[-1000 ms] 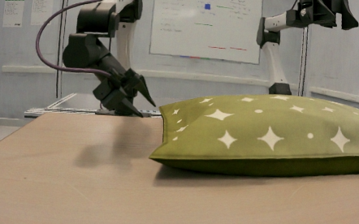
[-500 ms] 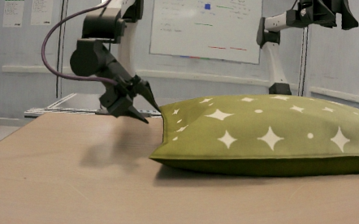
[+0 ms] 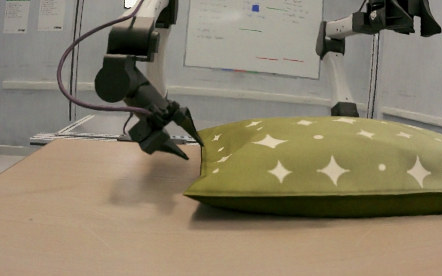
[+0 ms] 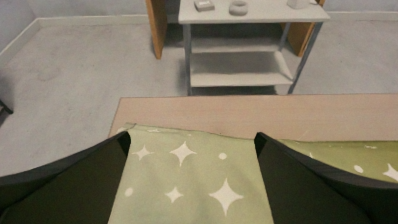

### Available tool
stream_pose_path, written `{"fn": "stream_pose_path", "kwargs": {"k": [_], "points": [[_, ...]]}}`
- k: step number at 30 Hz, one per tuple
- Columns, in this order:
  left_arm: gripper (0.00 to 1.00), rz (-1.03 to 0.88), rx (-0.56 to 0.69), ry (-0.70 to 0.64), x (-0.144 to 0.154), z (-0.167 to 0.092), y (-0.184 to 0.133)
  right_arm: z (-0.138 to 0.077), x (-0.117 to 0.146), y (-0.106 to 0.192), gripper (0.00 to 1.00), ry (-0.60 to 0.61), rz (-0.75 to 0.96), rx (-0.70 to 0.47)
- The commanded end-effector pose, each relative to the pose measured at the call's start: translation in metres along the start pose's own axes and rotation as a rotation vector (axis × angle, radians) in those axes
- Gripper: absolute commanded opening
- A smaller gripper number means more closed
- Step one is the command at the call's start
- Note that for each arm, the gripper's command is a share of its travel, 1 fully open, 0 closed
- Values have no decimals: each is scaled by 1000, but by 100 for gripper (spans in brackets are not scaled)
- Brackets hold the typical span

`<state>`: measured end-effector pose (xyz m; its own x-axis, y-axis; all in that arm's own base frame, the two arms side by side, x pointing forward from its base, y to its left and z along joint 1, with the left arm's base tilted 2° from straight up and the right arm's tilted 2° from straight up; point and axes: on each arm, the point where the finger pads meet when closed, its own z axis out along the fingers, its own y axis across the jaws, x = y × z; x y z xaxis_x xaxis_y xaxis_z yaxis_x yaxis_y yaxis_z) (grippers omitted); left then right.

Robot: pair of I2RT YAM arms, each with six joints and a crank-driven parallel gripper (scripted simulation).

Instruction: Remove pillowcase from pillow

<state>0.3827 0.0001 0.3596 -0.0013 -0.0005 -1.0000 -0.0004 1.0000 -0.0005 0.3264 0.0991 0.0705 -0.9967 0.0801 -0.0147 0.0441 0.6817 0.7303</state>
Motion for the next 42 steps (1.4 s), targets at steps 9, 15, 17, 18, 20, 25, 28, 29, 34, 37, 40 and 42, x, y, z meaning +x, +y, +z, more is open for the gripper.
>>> {"fn": "stream_pose_path", "kwargs": {"k": [9, 15, 17, 18, 20, 25, 28, 29, 34, 37, 40, 42], "points": [[100, 7, -12, -31, -16, -2, 2, 22, 0, -5, 41, 5, 19, 2], [100, 7, -12, -31, -16, -2, 2, 26, 0, -3, 41, -5, 9, 5], [100, 7, -12, -31, -16, -2, 2, 32, -1, -4, 41, 3, 18, -1], [100, 7, -12, -31, -16, -2, 2, 35, 1, -6, 41, 9, 25, 1], [100, 7, -12, -31, -16, -2, 2, 37, 1, -6, 41, 6, 23, 5], [100, 7, -12, -31, -16, -2, 2, 30, -5, -5, 41, -25, 18, 3], [100, 7, -12, -31, -16, -2, 2, 29, -7, 1, 37, -27, -1, 0], [100, 7, -12, -31, -16, -2, 2, 33, -3, -3, 37, -15, 13, 3], [100, 7, -12, -31, -16, -2, 2, 33, -3, -3, 27, -15, 13, 3], [100, 7, -12, -31, -16, -2, 2, 33, -2, -3, 23, -11, 17, 4], [100, 7, -12, -31, -16, -2, 2, 33, -2, -3, 18, -11, 17, 4], [100, 7, -12, -31, -16, -2, 2, 33, -2, -3, 18, -11, 16, 4]]}}
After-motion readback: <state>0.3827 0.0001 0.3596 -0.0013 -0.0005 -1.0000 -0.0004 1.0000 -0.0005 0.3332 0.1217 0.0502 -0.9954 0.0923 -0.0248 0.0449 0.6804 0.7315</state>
